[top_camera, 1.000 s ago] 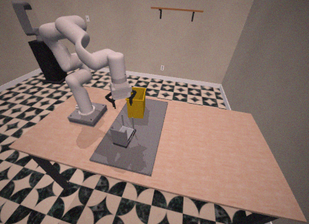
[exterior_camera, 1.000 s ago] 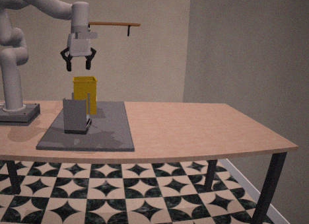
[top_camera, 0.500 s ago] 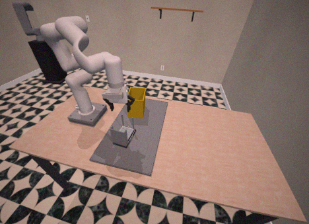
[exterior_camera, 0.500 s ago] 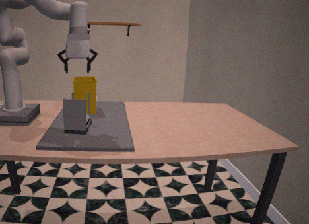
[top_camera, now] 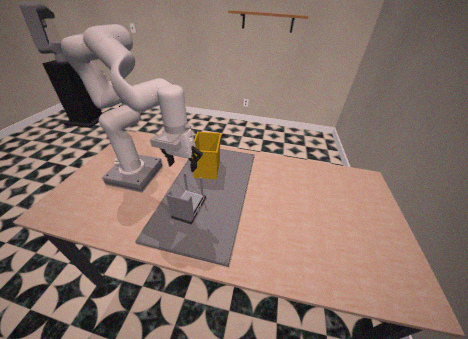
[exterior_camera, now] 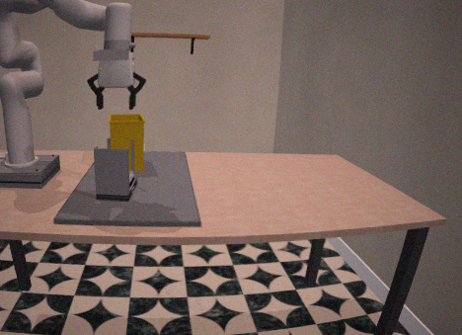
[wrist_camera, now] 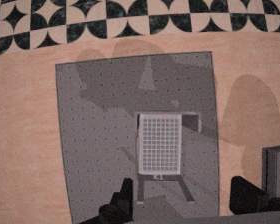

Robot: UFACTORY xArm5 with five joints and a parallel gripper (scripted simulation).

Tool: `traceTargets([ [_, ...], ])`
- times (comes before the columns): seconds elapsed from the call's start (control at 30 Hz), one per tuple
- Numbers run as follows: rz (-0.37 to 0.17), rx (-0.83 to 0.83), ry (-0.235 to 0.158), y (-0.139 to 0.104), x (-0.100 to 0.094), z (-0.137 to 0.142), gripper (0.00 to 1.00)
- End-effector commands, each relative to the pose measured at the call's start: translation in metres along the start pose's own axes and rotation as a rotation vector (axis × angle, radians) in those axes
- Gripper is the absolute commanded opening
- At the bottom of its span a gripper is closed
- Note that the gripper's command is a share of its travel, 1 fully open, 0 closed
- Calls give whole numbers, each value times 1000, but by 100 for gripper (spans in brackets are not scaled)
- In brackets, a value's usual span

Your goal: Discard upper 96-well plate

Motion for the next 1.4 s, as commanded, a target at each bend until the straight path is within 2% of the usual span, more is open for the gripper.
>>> traceTargets([
  [0.0,1,3,4,0,-1,-1,100],
  [1.37,1,3,4,2,55,0,100],
])
Point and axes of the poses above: the point where the finger pads meet when closed, its own x axis out along the fingers, its own z axis across the jaws, y = z × x, the point moved 2 cm from there along -x, back along the fingers, and after that the axes turned 6 degrees about -x, right-handed, at the moved point
